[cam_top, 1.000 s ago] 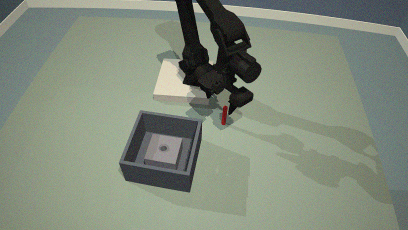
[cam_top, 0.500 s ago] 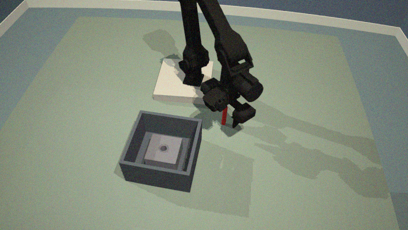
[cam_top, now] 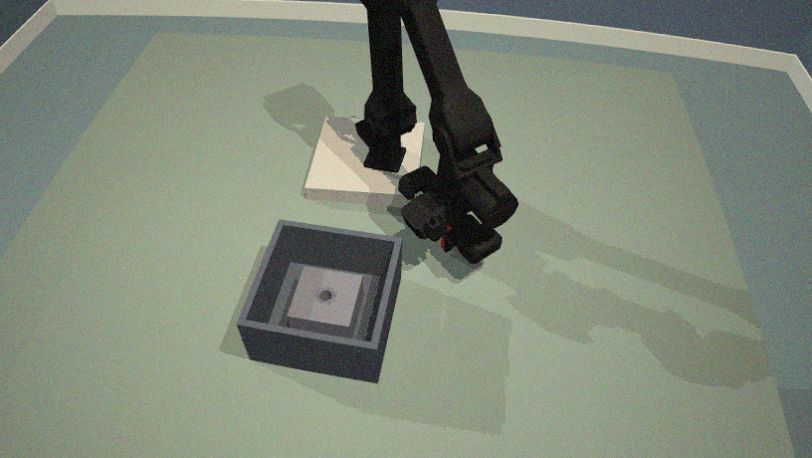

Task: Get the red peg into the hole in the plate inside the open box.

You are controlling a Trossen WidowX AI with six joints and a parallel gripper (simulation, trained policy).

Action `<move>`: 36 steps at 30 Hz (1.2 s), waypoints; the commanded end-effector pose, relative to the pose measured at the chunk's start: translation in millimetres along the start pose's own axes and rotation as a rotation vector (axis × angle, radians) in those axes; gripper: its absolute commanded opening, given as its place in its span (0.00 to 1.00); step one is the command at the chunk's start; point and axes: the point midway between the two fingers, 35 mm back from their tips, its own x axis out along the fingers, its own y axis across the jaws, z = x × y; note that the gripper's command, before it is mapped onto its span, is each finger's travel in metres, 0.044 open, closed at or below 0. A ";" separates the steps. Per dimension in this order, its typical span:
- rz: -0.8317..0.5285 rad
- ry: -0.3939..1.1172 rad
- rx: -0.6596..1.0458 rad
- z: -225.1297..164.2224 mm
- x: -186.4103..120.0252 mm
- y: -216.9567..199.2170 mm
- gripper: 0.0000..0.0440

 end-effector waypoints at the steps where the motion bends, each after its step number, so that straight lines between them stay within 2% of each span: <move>1: -0.030 0.009 0.009 -0.3 2.7 -1.3 0.05; 3: -0.044 0.010 0.009 -0.4 3.4 -1.4 0.00; 19: 0.048 -0.118 0.007 33.7 -65.7 17.5 0.00; 27: 0.084 -0.177 0.076 58.3 -102.4 21.2 0.00; 36: 0.093 -0.238 0.189 97.0 -118.8 18.6 0.00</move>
